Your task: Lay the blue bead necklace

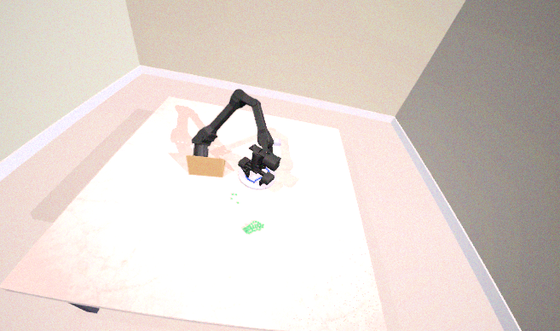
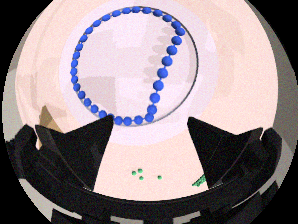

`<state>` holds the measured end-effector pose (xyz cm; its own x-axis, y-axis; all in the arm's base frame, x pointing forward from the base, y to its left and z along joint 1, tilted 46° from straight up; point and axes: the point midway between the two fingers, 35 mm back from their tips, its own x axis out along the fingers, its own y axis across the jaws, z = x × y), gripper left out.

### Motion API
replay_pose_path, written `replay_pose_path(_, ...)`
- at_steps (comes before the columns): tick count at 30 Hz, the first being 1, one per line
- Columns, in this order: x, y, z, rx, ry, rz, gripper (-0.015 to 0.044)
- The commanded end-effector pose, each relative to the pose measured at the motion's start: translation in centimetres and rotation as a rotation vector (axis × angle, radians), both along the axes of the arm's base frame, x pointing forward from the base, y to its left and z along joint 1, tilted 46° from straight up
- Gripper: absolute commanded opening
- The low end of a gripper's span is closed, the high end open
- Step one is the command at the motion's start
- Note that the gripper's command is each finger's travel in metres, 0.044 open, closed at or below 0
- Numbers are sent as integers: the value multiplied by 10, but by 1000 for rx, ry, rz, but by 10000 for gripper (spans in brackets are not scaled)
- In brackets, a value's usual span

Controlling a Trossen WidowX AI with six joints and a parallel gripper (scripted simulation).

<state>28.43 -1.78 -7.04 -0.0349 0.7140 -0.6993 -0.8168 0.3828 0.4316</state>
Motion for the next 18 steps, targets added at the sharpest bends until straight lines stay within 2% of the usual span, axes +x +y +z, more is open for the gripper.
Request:
replay_pose_path(1,0,-1,1,-1,-2,0,440)
replay_pose_path(18,0,-2,2,-3,-3,-1,440)
